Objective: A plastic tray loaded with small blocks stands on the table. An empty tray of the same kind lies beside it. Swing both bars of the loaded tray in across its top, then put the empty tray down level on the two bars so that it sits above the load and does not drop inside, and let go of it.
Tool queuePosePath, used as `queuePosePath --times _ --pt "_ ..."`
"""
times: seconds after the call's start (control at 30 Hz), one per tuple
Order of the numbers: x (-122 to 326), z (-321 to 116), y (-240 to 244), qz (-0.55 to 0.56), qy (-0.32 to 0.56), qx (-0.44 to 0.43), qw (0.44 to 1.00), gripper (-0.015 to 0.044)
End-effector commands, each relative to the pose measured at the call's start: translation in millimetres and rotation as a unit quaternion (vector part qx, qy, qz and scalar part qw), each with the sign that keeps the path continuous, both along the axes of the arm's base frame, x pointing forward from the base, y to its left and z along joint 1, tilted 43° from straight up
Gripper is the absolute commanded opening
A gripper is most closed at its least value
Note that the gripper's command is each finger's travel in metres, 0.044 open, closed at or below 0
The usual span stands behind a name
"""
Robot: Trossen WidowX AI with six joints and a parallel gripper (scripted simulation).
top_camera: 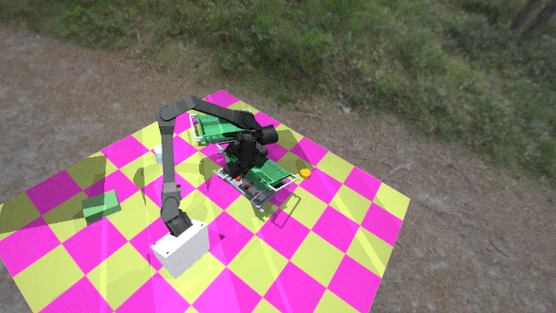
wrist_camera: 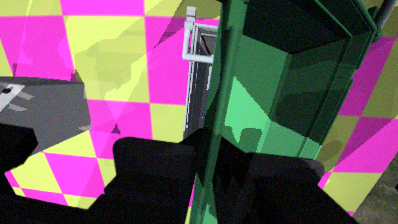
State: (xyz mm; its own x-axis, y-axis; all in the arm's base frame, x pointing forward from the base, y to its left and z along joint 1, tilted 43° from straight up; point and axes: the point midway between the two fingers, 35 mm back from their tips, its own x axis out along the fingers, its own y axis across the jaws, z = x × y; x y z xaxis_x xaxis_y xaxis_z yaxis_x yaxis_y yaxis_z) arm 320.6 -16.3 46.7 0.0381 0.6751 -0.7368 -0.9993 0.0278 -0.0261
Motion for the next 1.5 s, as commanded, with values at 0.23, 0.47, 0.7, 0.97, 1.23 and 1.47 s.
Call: queuePosePath --times 0.23,0.47,0.7,0.97,1.23,1.47 --pt "-7.5 -6.7 8.3 0.005 0.004 0.000 1.000 0.0000" --pt "-8.0 -7.4 8.9 0.005 0.004 0.000 1.000 0.0000" --pt "-11.2 -12.0 13.2 0.005 0.004 0.000 1.000 0.0000" --pt "-11.3 -12.1 13.4 0.005 0.004 0.000 1.000 0.0000" --pt "-11.3 -12.1 13.4 0.005 0.004 0.000 1.000 0.0000" --pt "-11.3 -12.1 13.4 0.005 0.004 0.000 1.000 0.0000"
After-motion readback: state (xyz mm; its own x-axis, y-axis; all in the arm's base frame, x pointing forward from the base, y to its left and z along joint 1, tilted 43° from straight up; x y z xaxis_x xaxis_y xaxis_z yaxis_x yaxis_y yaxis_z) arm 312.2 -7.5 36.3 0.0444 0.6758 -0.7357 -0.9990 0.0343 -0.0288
